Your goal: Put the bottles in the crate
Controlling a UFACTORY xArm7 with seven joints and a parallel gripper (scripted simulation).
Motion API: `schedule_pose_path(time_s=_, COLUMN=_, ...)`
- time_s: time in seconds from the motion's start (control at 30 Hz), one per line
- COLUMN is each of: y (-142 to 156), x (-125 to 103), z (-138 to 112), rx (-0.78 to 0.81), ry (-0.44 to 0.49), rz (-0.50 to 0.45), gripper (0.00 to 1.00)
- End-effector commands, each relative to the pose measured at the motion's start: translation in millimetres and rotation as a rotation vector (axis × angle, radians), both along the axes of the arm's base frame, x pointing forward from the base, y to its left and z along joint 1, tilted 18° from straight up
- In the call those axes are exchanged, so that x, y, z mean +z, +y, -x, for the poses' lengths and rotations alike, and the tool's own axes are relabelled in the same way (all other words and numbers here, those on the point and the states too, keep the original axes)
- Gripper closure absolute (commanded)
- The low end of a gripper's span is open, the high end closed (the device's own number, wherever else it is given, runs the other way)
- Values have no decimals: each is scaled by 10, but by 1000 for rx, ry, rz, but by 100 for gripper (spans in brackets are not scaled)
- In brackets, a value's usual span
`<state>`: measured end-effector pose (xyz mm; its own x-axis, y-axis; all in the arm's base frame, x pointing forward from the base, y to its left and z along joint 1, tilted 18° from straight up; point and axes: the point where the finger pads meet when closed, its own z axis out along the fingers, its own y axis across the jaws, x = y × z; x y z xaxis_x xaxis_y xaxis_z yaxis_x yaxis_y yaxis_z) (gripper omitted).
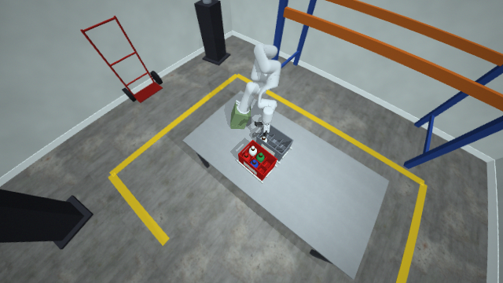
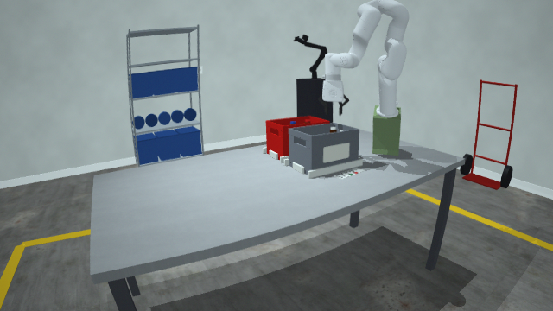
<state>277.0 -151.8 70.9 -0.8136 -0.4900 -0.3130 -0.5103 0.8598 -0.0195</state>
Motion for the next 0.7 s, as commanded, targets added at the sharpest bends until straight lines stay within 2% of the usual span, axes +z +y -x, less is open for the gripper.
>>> schedule_pose_path(time_s=0.0, y=-9, x=9, z=-7, rx=-1, ry=-2, rz=2, gripper=35)
schedule_pose_path(time_s=0.33, y=-9, x=9, z=-7, rx=-1, ry=-2, rz=2, gripper=35)
schedule_pose_path(time_s=0.57, y=-328, x=-53, z=46, rx=-1, ry=-2, rz=2, gripper=35)
schedule_pose_path(time_s=0.67, y=-376, x=-63, z=57, rx=-1, ry=-2, rz=2, gripper=35)
